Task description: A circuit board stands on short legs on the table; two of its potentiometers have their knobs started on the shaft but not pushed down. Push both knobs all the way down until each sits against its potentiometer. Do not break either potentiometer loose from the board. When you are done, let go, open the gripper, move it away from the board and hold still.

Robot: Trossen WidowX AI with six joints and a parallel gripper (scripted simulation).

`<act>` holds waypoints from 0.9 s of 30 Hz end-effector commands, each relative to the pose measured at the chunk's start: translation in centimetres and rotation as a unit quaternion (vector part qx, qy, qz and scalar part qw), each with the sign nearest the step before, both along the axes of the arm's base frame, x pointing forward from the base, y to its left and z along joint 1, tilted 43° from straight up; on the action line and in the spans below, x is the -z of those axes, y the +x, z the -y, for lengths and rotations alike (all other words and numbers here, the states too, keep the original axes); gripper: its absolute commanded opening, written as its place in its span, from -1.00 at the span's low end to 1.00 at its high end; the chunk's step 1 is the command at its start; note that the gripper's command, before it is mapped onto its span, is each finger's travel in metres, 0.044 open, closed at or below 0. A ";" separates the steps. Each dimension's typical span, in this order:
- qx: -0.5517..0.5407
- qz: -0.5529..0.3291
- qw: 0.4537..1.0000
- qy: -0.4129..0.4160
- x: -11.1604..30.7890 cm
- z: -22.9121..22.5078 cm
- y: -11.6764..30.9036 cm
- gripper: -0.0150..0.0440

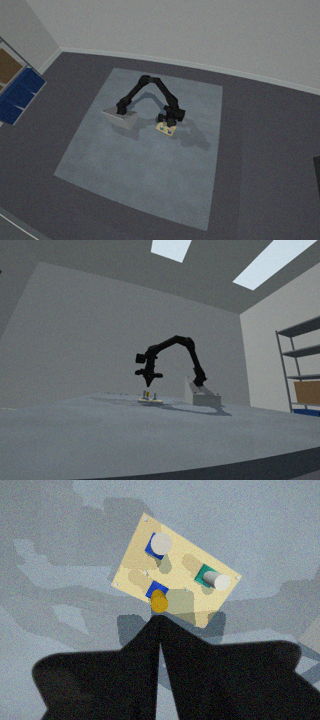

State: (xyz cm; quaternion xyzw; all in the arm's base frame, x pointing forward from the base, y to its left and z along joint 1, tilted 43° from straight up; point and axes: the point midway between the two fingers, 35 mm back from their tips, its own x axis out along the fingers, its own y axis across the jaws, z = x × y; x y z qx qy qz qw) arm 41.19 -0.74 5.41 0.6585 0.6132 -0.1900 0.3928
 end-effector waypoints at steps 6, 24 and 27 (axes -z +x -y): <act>0.002 -0.007 1.000 0.001 0.7 -0.4 -0.1 -0.49; 0.002 -0.007 1.000 0.001 2.1 -1.7 0.2 -0.49; 0.002 -0.007 1.000 0.001 2.0 -1.6 0.1 -0.49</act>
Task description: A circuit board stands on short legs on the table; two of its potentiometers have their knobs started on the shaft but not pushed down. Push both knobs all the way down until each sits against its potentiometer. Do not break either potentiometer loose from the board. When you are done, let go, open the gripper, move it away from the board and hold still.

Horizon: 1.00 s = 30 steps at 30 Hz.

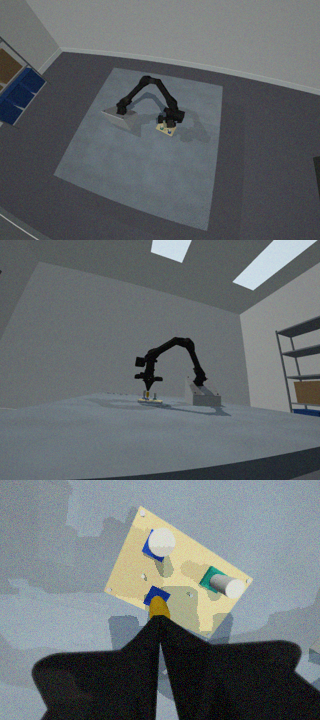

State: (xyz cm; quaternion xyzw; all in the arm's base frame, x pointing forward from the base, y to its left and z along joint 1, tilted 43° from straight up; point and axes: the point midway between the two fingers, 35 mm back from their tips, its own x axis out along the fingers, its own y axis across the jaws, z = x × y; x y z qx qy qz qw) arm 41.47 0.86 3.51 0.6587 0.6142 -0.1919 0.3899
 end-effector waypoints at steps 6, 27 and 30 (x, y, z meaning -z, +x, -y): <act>0.001 -0.004 1.000 0.000 0.2 -0.1 -0.1 -0.49; 0.001 -0.004 1.000 0.001 0.6 -0.4 0.0 -0.49; 0.001 -0.004 1.000 0.000 0.5 -0.3 -0.1 -0.49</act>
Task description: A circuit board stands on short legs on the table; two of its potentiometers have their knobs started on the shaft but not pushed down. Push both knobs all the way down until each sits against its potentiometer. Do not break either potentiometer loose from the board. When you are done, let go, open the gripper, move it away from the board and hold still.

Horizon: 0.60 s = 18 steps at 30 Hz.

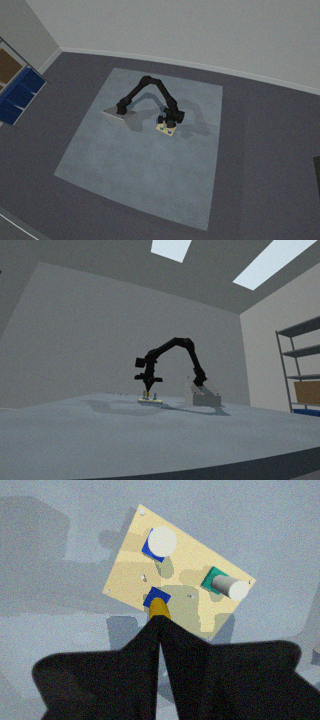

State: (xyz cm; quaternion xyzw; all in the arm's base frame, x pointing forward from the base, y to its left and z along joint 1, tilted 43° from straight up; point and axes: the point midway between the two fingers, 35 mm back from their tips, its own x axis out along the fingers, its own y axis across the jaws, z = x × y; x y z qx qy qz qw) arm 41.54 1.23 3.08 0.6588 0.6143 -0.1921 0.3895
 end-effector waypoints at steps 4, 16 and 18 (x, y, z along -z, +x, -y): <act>0.001 -0.003 1.000 0.000 0.0 0.0 -0.1 -0.49; 0.001 -0.003 1.000 0.000 0.2 -0.1 -0.1 -0.49; 0.001 -0.003 1.000 0.000 0.2 -0.1 -0.1 -0.49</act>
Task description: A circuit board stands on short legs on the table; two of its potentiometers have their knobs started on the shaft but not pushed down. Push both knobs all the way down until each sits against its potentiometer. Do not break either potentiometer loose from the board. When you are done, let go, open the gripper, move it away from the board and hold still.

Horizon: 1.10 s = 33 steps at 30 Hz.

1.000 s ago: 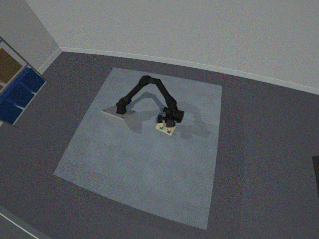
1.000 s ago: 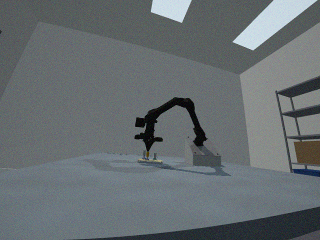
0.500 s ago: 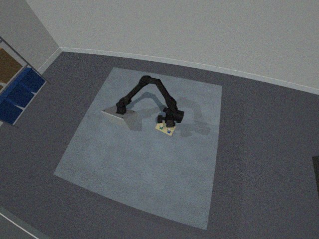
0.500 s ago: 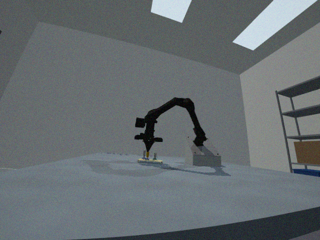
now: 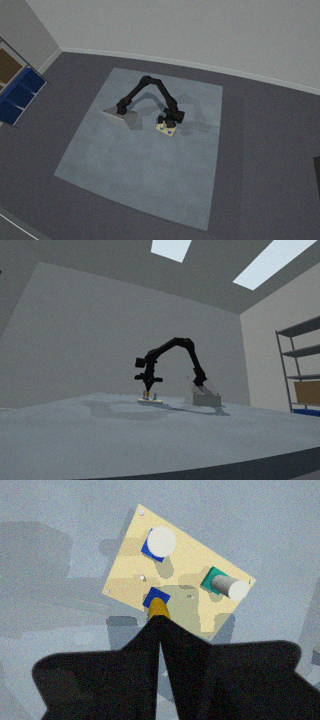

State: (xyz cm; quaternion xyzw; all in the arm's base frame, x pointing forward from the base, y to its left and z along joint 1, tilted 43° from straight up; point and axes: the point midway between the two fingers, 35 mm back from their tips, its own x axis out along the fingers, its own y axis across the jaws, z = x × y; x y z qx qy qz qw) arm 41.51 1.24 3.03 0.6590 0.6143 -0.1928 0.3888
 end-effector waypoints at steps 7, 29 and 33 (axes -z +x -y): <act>0.001 -0.002 1.000 0.000 0.2 -0.1 -0.1 -0.49; 0.001 -0.002 1.000 0.000 0.6 -0.5 0.0 -0.49; 0.001 -0.002 1.000 0.000 0.6 -0.5 0.0 -0.49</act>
